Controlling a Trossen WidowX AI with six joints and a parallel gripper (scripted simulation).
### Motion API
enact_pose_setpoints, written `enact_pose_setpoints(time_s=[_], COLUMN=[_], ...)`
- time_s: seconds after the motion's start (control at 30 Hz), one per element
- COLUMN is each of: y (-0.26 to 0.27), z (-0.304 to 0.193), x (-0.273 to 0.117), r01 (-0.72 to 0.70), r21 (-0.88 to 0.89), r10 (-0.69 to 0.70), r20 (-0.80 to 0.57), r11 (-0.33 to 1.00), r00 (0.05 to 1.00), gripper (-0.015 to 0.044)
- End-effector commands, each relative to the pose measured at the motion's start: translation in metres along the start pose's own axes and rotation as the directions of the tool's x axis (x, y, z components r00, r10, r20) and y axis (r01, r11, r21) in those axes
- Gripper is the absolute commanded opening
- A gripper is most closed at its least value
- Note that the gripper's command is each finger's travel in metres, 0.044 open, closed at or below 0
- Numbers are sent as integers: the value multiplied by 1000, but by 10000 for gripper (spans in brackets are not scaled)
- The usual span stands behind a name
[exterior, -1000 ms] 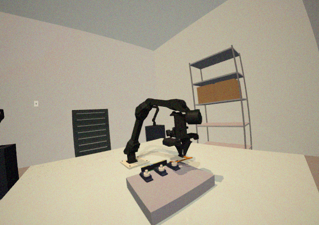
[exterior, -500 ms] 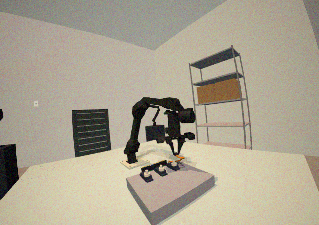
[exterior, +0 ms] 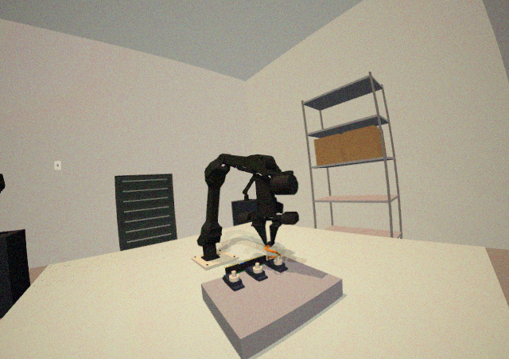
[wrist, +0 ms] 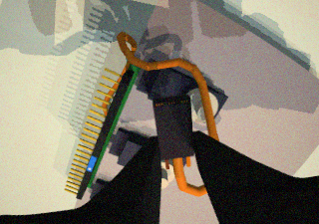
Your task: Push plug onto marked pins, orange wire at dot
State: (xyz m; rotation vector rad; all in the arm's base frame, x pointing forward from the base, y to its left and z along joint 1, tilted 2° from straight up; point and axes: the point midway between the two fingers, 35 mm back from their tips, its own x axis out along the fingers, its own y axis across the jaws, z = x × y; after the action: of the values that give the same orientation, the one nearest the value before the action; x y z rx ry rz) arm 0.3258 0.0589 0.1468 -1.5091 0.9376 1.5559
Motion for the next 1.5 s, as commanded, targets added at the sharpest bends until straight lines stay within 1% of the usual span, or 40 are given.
enact_pose_setpoints(time_s=[0.0, 0.3, 0.63, 0.87, 1.07, 1.27, 1.47], y=[10, 32, 57, 74, 89, 103, 118], z=[-2, -6, -8, -9, -9, -8, -7], x=[-4, -5, -4, -3, -1, 2, 6], r01=[10, 9, 7, 6, 6, 5, 5], r21=[138, 436, 717, 864, 949, 994, 995], r10=[-10, -8, -6, -4, -3, -1, 0], r20=[-4, -5, -5, -5, -5, -5, -5], r11=[990, 900, 697, 504, 314, 111, -97], r00=[1000, 1000, 1000, 1000, 1000, 1000, 1000], gripper=[0, 0, 0, 0, 0, 0, 0])
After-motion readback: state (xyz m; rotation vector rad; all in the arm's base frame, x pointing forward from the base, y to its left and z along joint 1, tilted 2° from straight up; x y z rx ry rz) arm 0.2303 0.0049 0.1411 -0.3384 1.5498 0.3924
